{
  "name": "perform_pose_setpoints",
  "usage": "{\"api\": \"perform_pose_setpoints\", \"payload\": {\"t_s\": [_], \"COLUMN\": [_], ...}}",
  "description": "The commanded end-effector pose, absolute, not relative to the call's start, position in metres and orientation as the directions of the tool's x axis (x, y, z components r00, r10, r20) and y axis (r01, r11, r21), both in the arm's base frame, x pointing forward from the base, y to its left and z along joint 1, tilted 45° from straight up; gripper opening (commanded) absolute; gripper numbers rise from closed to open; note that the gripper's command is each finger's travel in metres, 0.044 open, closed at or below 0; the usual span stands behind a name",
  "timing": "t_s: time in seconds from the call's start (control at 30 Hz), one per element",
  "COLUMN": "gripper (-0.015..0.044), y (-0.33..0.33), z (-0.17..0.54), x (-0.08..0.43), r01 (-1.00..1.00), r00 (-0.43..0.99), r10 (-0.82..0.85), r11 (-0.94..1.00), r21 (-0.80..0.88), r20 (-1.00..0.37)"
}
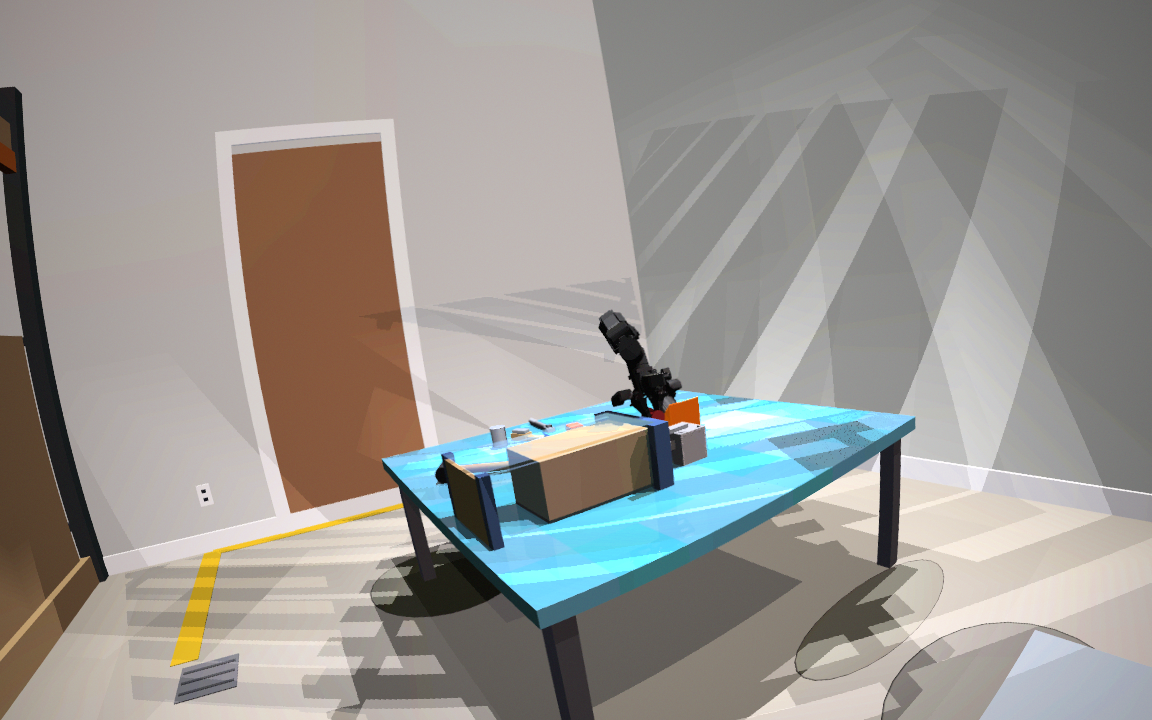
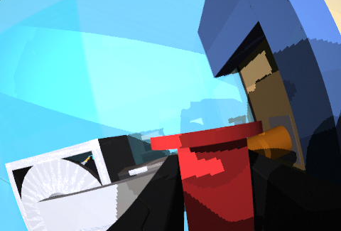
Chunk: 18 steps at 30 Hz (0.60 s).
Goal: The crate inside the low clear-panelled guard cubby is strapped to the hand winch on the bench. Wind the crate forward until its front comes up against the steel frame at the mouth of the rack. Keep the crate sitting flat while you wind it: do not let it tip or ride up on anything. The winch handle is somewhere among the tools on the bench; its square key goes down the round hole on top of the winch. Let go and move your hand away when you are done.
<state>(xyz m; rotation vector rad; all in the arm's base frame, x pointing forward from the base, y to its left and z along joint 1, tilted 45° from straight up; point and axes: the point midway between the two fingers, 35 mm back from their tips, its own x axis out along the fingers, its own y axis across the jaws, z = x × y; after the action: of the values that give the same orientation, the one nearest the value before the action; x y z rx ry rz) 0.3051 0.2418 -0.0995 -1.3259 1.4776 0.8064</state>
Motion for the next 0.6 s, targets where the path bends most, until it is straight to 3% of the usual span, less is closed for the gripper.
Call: {"api": "perform_pose_setpoints", "payload": {"t_s": [0.0, 0.57], "gripper": [0.0000, 0.0000], "y": [0.255, 0.270], "z": [-0.111, -0.123], "x": [0.303, 0.297], "r01": [-0.975, -0.975], "r00": [0.048, 0.048], "r10": [-0.320, -0.318], "r11": [0.190, 0.190], "r21": [-0.114, -0.114], "r20": [-0.946, -0.947]}}
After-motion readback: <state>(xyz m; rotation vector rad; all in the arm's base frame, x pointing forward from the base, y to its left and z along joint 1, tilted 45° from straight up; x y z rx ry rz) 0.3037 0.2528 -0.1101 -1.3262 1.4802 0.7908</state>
